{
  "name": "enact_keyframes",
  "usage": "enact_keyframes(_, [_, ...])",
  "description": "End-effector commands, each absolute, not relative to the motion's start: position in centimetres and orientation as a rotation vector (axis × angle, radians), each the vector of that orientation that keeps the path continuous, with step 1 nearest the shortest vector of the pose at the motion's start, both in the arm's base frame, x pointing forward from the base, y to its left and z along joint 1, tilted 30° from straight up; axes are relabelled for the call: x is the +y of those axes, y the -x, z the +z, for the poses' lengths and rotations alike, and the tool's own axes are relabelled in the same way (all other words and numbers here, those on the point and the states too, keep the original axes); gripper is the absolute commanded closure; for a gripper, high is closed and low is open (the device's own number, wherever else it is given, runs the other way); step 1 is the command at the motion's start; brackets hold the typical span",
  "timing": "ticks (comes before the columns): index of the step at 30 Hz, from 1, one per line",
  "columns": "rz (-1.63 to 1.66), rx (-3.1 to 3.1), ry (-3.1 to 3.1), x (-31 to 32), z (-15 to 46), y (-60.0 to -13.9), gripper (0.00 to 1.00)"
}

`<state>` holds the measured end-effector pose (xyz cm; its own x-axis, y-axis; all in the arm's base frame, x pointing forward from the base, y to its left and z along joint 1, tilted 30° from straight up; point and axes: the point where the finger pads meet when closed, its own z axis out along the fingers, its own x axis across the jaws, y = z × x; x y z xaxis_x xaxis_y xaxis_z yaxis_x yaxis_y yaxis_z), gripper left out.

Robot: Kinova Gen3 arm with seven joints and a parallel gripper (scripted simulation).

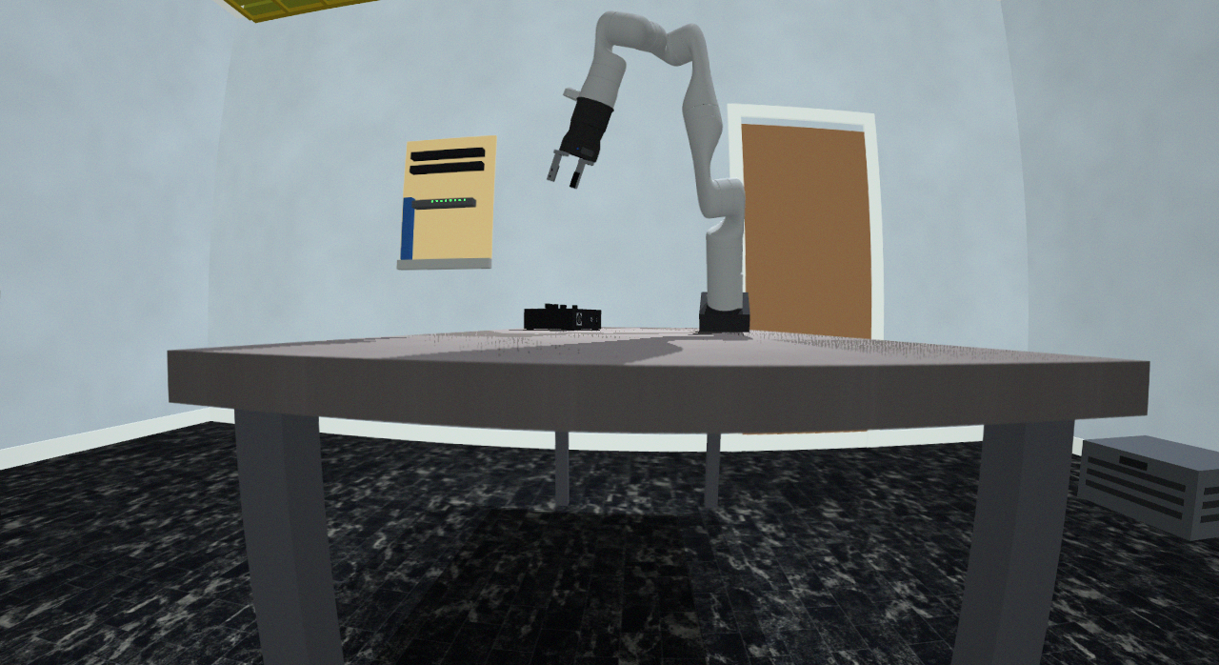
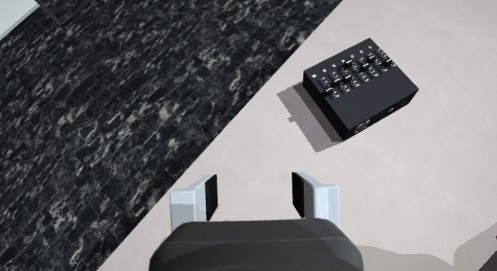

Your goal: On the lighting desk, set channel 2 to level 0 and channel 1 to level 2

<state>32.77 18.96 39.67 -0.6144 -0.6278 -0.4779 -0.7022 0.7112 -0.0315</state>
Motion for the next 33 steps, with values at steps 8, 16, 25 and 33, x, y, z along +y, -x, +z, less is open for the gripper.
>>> enact_keyframes(8, [0.264, 2.499, 0.961, 17.4, 38.8, -34.4, 0.0])
enact_keyframes(16, [0.293, 2.532, 0.918, 16.1, 37.9, -35.6, 0.0])
enact_keyframes(25, [0.322, 2.563, 0.876, 15.0, 36.9, -36.7, 0.0])
enact_keyframes(33, [0.351, 2.594, 0.835, 13.8, 35.9, -37.6, 0.0])
